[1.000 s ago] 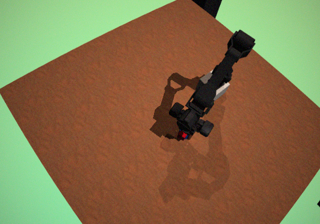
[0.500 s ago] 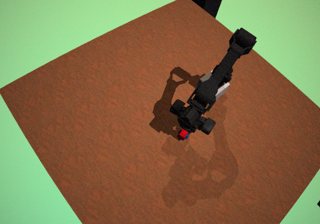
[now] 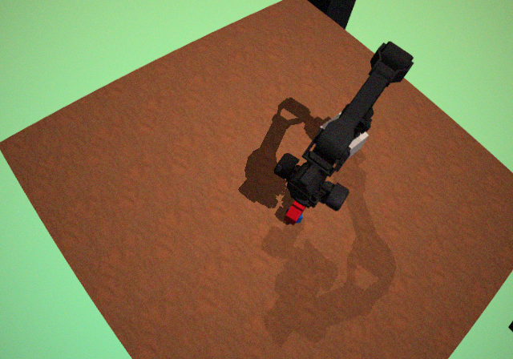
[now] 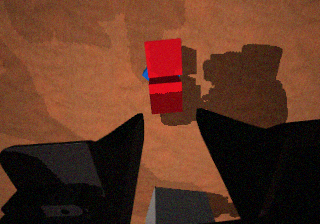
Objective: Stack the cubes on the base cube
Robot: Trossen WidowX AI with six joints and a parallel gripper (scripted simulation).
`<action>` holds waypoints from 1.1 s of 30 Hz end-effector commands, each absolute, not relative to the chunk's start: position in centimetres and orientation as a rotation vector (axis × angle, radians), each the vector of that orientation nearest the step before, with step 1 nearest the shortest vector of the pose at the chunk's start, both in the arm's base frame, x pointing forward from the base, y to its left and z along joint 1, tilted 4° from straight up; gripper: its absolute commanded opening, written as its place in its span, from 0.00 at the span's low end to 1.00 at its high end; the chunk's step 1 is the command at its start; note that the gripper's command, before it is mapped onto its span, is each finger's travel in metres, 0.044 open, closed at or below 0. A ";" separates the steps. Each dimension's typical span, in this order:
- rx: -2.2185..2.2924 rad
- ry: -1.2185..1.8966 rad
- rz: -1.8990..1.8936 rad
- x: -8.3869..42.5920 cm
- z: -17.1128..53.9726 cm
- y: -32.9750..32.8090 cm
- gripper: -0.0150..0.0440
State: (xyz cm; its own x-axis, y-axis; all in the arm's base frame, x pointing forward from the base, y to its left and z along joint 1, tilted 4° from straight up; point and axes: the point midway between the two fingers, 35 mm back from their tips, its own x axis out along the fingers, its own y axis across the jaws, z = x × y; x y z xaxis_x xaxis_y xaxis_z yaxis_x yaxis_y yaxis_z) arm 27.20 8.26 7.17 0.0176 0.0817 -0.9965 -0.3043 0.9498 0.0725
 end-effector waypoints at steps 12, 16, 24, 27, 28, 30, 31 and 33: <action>-0.179 1.522 0.302 27.2 9.1 8.1 0.91; -0.177 1.524 0.301 27.1 9.0 9.0 0.93; -0.170 1.525 0.308 24.1 10.1 19.3 0.93; -0.169 1.525 0.309 23.6 10.2 20.1 0.93; -0.169 1.525 0.309 23.6 10.2 20.1 0.93; -0.169 1.525 0.309 23.6 10.2 20.1 0.93; -0.169 1.525 0.309 23.6 10.2 20.1 0.93; -0.169 1.525 0.309 23.6 10.2 20.1 0.93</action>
State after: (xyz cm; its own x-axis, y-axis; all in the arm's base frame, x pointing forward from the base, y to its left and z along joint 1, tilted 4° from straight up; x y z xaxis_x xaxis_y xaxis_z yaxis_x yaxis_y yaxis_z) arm 23.64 20.09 10.15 0.0168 0.0963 -0.9952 -0.3080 0.9475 0.0865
